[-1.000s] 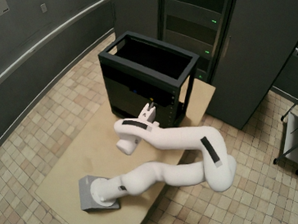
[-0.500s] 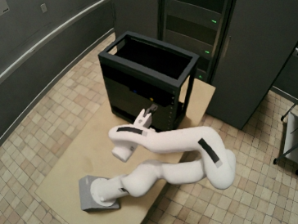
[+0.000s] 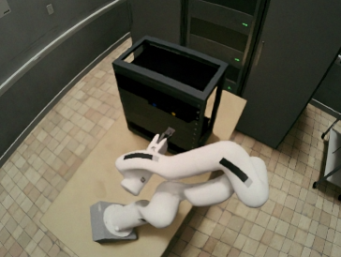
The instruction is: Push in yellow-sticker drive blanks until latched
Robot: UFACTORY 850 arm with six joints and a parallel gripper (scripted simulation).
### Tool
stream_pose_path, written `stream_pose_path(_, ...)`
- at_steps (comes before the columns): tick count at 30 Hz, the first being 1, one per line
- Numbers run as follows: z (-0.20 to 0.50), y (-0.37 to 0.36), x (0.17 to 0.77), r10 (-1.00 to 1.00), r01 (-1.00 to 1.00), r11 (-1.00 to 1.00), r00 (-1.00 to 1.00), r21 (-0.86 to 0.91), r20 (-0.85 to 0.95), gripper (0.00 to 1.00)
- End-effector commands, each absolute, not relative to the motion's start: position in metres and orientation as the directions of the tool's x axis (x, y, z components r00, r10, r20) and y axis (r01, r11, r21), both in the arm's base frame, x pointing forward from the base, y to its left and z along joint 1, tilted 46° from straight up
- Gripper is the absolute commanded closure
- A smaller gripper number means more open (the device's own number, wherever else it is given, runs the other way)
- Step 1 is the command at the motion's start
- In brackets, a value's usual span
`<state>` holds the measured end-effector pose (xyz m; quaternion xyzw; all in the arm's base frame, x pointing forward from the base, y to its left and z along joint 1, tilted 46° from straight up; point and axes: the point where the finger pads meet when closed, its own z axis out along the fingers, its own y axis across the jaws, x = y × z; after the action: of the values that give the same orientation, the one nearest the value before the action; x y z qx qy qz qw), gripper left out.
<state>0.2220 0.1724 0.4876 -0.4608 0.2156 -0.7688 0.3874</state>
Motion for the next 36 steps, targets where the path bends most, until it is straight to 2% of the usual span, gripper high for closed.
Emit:
stream_pose_path(1,0.487,0.174,0.218,-0.796,0.393,-0.605,-0.279,-0.693,0.537,1.0)
stream_pose_path(12,0.503,0.19,0.204,-0.796,0.393,-0.605,-0.279,-0.693,0.537,1.0)
stream_pose_path(22,0.524,0.191,0.242,-0.796,0.393,-0.605,-0.279,-0.693,0.537,1.0)
stream_pose_path(36,0.529,0.191,0.25,-0.796,0.393,-0.605,-0.279,-0.693,0.537,1.0)
